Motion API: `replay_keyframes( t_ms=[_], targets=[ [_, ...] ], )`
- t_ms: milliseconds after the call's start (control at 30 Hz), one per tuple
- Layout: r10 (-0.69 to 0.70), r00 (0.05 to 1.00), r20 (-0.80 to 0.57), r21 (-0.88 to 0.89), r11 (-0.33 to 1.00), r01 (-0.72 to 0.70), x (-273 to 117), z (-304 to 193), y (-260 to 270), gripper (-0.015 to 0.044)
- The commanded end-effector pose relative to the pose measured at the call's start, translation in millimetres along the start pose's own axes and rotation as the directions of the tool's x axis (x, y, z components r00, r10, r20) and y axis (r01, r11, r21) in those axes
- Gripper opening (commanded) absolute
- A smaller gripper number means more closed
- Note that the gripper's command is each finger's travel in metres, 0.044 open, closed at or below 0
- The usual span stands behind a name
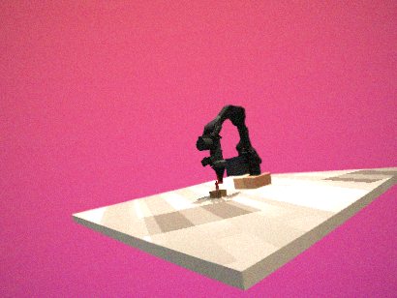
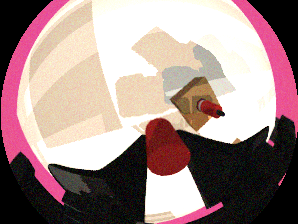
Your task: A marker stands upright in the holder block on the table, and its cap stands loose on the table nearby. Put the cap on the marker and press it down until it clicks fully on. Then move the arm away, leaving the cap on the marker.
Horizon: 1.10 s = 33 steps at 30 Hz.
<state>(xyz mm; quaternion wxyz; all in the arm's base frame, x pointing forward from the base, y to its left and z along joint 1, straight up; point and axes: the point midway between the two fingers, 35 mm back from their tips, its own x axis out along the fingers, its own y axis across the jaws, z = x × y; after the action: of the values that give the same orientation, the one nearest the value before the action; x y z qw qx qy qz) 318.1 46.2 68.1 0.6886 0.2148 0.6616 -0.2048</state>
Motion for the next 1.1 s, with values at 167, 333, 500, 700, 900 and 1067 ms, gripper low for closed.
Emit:
replay_keyframes(
  t_ms=[167,333,500,700,900,1067],
  targets=[
    [-0.007,1.000,0.001,-0.001,1.000,0.007,-14.1,7.3,-33.5,0.0000],
    [-0.008,1.000,0.001,-0.001,1.000,0.008,-21.5,9.9,-51.5,0.0000],
    [-0.010,1.000,0.001,-0.001,1.000,0.010,-28.6,11.0,-69.4,0.0000],
    [-0.011,1.000,0.001,-0.001,1.000,0.011,-28.4,11.0,-74.6,0.0000],
    [-0.011,1.000,0.001,-0.001,1.000,0.011,-23.7,10.9,-74.7,0.0000],
    [-0.011,1.000,0.001,-0.001,1.000,0.011,-17.4,11.4,-74.5,0.0000]
  ],
)
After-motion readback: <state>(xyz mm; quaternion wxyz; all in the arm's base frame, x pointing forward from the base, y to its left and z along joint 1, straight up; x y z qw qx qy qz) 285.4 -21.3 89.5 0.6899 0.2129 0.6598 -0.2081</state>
